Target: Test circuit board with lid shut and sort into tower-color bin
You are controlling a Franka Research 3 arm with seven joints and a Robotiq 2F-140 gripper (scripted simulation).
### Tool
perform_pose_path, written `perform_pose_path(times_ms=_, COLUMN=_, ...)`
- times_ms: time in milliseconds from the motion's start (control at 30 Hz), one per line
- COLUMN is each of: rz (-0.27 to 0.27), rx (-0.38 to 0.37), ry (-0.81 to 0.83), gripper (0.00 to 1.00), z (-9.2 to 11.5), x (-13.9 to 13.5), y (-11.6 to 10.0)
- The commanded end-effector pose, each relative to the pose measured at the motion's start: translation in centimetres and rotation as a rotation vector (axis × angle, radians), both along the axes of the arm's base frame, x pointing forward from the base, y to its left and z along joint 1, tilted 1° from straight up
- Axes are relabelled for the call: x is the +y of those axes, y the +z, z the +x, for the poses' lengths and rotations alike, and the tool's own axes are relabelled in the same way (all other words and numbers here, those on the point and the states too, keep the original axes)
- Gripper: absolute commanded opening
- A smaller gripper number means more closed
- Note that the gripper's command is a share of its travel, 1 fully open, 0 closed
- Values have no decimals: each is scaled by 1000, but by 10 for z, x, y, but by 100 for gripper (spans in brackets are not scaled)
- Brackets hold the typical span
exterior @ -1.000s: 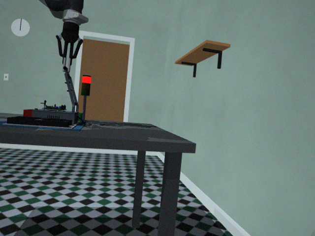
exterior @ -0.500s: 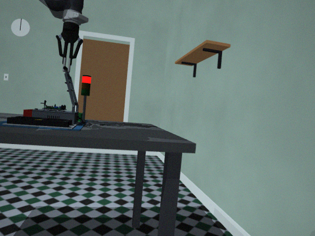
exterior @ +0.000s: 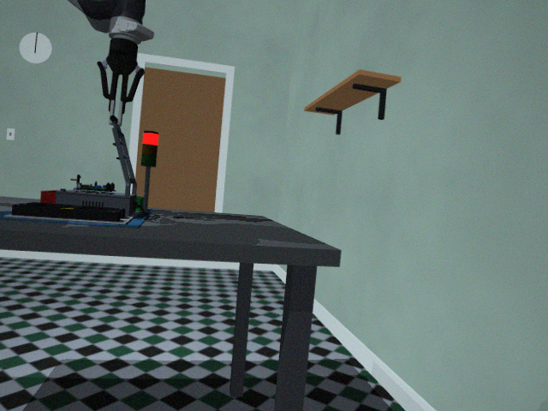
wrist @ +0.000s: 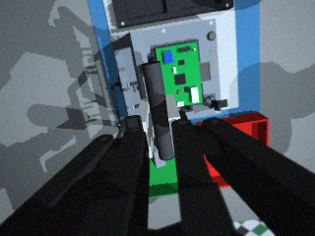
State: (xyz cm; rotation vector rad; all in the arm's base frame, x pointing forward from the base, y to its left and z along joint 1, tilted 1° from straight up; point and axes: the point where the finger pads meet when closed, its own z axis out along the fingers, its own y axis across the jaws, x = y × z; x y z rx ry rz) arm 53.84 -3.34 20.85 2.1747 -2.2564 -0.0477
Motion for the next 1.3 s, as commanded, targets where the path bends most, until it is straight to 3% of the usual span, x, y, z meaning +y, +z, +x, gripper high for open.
perform_pose_path(times_ms=0, rz=0, rx=-21, ry=1, gripper=0, z=8, x=-2, y=3)
perform_pose_path(times_ms=133, rz=0, rx=-21, ry=1, gripper=0, z=8, x=-2, y=3)
perform_pose_path(times_ms=167, rz=0, rx=-21, ry=1, gripper=16, z=8, x=-2, y=3)
perform_pose_path(times_ms=1267, rz=0, rx=-21, ry=1, gripper=16, z=8, x=-2, y=3)
